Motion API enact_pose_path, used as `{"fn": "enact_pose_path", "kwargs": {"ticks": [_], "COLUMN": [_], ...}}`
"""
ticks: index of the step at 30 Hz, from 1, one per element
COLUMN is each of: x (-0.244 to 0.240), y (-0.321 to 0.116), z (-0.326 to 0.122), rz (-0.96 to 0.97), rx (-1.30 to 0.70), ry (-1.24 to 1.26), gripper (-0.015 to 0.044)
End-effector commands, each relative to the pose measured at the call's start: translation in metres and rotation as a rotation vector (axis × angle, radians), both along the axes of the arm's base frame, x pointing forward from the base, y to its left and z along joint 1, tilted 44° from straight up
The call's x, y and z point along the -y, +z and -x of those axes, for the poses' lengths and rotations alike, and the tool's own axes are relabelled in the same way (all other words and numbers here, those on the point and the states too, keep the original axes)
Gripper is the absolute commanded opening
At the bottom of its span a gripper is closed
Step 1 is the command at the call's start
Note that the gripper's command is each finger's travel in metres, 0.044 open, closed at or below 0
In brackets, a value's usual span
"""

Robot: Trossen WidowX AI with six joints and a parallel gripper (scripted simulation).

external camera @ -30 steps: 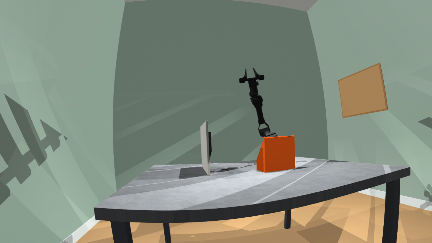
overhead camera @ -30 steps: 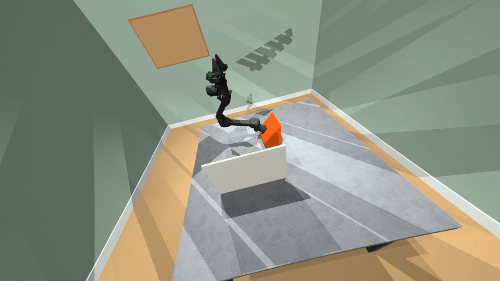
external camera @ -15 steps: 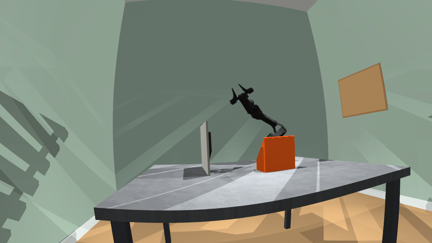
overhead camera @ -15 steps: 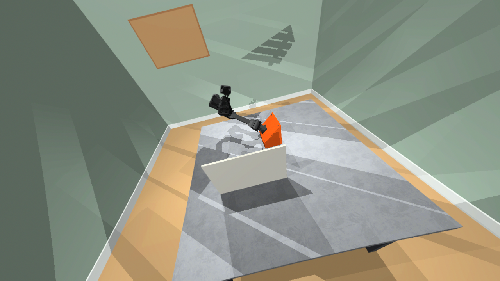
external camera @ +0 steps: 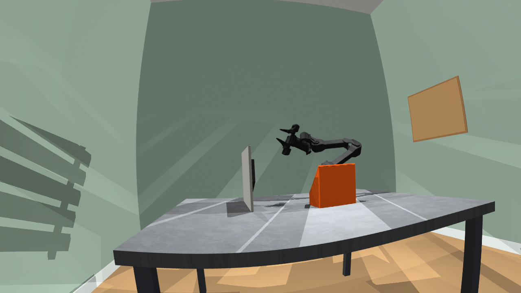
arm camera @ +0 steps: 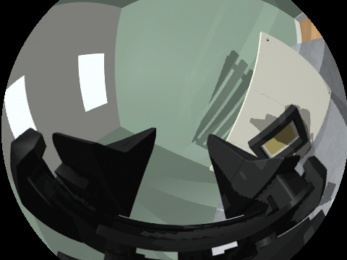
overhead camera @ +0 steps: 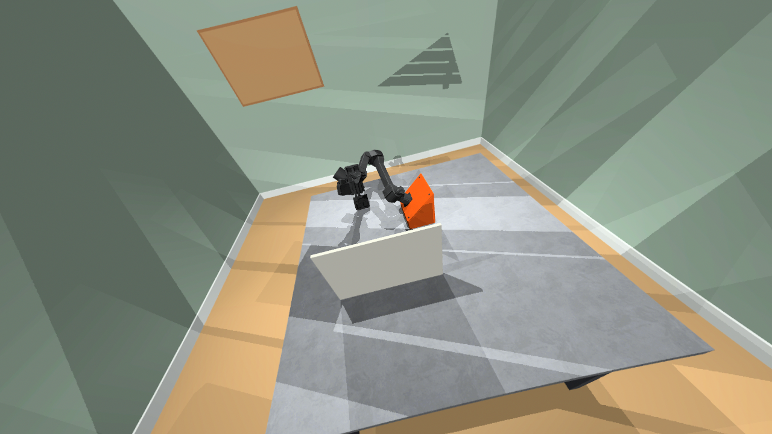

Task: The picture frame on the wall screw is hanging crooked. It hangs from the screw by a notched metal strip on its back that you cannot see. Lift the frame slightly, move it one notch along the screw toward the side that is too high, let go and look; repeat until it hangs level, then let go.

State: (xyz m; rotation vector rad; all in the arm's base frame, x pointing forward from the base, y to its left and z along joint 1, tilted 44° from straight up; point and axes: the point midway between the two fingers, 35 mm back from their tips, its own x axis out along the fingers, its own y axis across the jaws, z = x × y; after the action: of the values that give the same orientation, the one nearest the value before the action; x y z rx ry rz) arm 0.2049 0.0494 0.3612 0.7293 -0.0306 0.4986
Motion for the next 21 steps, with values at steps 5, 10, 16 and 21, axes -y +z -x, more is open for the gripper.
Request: {"fn": "enact_pose_path", "kwargs": {"ticks": [5,10,16,21], "x": [0.057,0.084,0.085,0.085], "y": [-0.065,-0.097,-0.099,-0.099], "z": [0.008,0.017,0.017,0.017], "rz": [-0.28,-0.461,-0.468,-0.468], "rx": [-0.215,-0.288,-0.29,-0.29], "ry": [-0.226,-0.346,-0.351,-0.351], "gripper": [0.026,0.026,0.026,0.026]}}
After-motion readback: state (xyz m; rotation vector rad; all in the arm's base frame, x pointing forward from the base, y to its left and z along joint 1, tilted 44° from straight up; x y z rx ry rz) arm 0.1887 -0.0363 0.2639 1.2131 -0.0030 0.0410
